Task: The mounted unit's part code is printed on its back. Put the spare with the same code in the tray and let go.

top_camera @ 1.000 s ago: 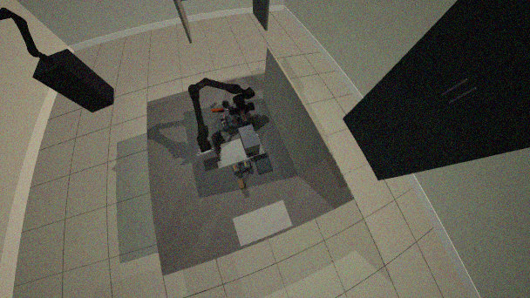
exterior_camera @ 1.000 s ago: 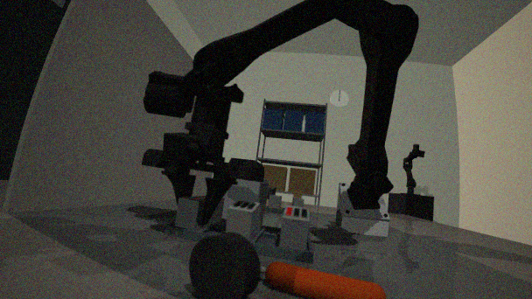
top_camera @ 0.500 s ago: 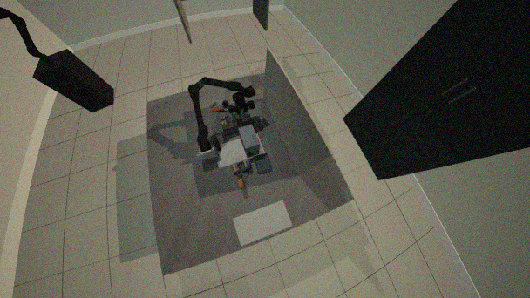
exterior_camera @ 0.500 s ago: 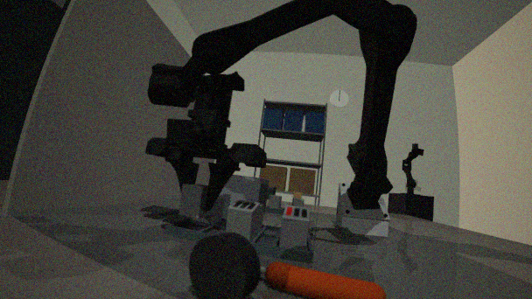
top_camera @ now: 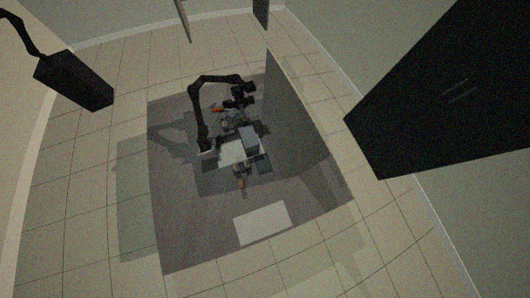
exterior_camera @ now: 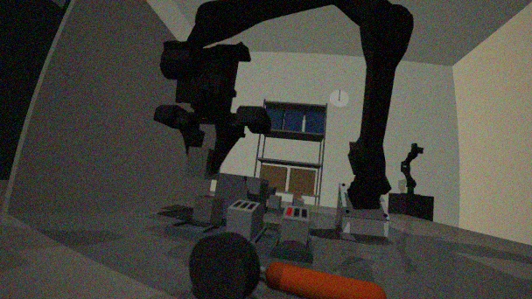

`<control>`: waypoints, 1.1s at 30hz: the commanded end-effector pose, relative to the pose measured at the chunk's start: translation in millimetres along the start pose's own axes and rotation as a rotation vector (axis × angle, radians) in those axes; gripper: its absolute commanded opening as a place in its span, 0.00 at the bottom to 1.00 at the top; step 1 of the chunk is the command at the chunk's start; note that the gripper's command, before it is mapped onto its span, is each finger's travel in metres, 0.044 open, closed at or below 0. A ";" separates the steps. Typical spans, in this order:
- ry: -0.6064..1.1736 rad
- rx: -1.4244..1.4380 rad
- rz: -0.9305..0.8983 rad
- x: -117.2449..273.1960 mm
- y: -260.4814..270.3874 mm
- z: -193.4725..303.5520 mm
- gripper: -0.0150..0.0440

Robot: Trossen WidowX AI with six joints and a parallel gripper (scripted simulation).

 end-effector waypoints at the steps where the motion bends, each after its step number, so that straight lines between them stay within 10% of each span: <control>1: 0.000 0.004 0.006 9.1 -2.8 0.9 0.25; 33: 0.046 0.005 0.023 65.4 -69.9 116.7 0.25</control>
Point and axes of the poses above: the point midway between the two fingers, 35 mm back from their tips, its own x axis back along the fingers, its own y axis across the jaws, z = x × y, the point moved 4 cm from there along x, back along the fingers, and after that the axes turned 1 degree about -x, right-handed, at the moved point
